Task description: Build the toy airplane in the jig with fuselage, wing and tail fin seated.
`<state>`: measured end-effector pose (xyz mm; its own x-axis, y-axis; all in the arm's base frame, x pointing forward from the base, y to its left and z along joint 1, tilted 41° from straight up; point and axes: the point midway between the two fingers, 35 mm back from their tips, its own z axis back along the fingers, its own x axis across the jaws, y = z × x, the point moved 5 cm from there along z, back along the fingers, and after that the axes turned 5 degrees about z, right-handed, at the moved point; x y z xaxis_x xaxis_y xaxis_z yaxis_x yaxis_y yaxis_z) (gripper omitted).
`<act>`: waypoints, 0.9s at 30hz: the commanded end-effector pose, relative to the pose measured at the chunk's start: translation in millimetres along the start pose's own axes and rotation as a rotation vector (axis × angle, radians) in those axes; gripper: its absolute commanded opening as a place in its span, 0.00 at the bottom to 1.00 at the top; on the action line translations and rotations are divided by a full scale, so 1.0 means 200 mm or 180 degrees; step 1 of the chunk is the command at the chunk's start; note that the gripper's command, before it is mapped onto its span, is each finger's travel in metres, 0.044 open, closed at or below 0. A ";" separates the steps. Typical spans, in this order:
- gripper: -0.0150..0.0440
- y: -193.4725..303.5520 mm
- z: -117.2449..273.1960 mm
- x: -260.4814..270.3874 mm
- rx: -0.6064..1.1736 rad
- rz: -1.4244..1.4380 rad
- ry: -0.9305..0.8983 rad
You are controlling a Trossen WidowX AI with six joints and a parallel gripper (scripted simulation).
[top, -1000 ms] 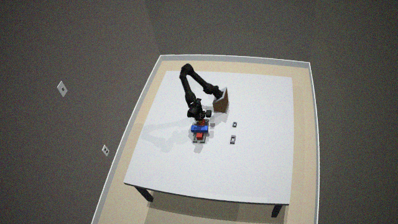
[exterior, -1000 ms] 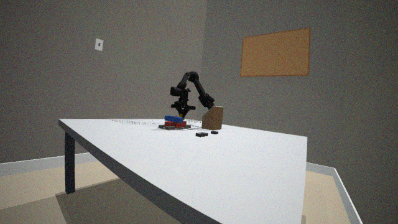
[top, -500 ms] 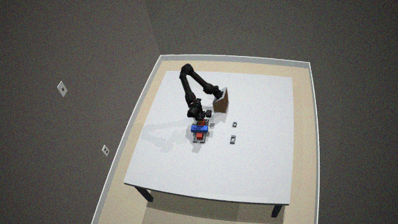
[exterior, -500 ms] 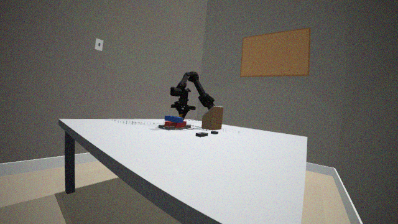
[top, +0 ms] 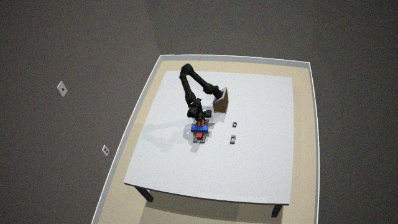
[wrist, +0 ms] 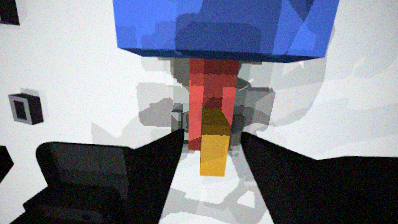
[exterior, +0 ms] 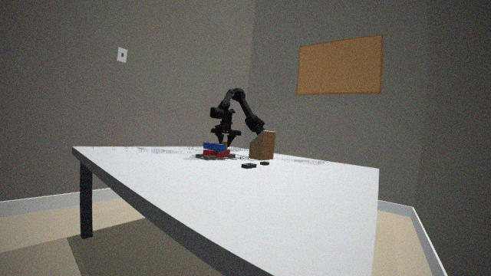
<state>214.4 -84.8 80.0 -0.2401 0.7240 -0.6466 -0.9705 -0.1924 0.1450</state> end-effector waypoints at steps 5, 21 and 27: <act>0.69 -0.02 0.34 0.00 0.0002 0.0008 -0.0032; 0.69 -0.03 0.45 0.01 0.0010 0.0011 -0.0016; 0.69 -0.03 0.45 0.01 0.0010 0.0011 -0.0016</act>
<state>218.1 -23.2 146.7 -0.2454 0.7242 -0.6444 -0.9692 -0.1963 0.1484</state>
